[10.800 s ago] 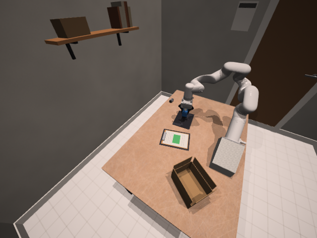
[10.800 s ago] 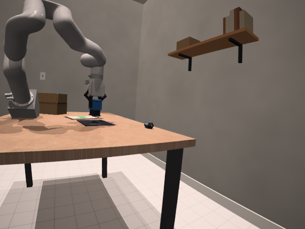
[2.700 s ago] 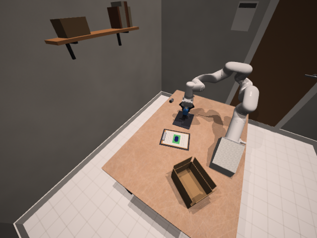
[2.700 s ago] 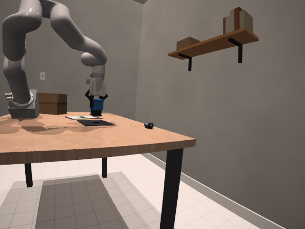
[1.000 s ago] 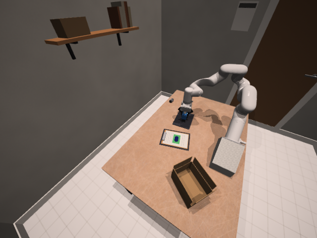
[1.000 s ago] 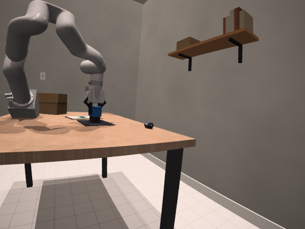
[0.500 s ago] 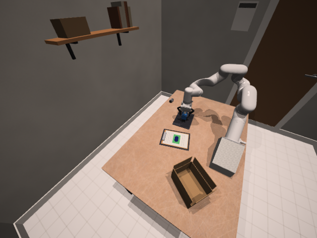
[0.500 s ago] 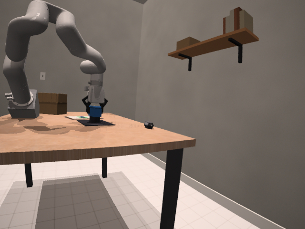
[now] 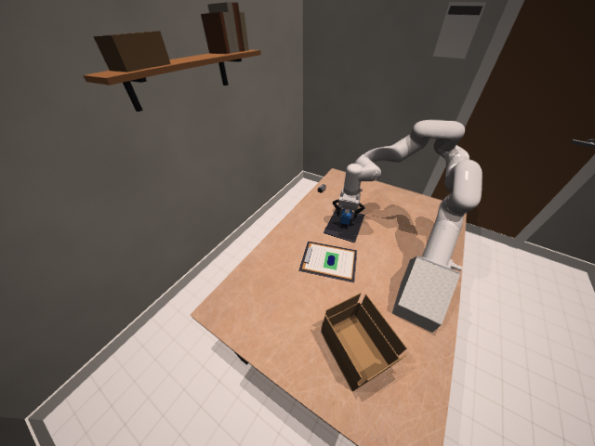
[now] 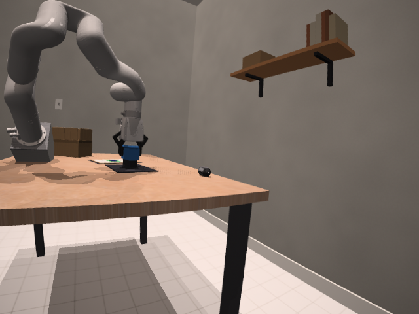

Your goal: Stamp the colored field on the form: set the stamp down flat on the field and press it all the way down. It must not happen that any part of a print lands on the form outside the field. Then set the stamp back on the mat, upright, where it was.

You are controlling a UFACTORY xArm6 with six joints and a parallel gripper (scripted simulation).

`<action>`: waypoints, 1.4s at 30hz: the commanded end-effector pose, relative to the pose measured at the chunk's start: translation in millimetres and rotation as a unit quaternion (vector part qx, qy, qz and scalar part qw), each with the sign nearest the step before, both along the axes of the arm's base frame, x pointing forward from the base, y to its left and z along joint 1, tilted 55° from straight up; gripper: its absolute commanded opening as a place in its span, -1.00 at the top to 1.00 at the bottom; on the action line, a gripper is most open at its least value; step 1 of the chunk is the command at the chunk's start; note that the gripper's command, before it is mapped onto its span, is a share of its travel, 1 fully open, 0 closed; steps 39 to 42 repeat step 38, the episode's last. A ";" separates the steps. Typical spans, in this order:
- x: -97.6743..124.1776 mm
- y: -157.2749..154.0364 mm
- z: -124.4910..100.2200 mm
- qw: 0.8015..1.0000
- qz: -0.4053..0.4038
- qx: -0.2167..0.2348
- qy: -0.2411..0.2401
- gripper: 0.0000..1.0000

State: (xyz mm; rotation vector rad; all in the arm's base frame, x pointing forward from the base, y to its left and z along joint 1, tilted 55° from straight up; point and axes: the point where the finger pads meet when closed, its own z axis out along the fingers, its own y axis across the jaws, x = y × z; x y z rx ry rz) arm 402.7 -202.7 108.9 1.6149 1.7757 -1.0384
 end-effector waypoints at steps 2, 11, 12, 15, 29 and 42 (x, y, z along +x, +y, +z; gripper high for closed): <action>1.1 0.6 0.7 1.000 0.001 0.000 -0.001 -0.81; 2.4 9.9 7.2 1.000 0.001 0.000 -0.001 -0.81; 3.7 19.1 13.7 1.000 0.001 0.000 -0.001 -0.81; 8.6 54.7 38.7 1.000 0.001 0.000 -0.001 -0.81; 11.3 73.8 52.1 1.000 0.001 0.000 -0.001 -0.81; 11.3 73.8 52.1 1.000 0.001 0.000 -0.001 -0.81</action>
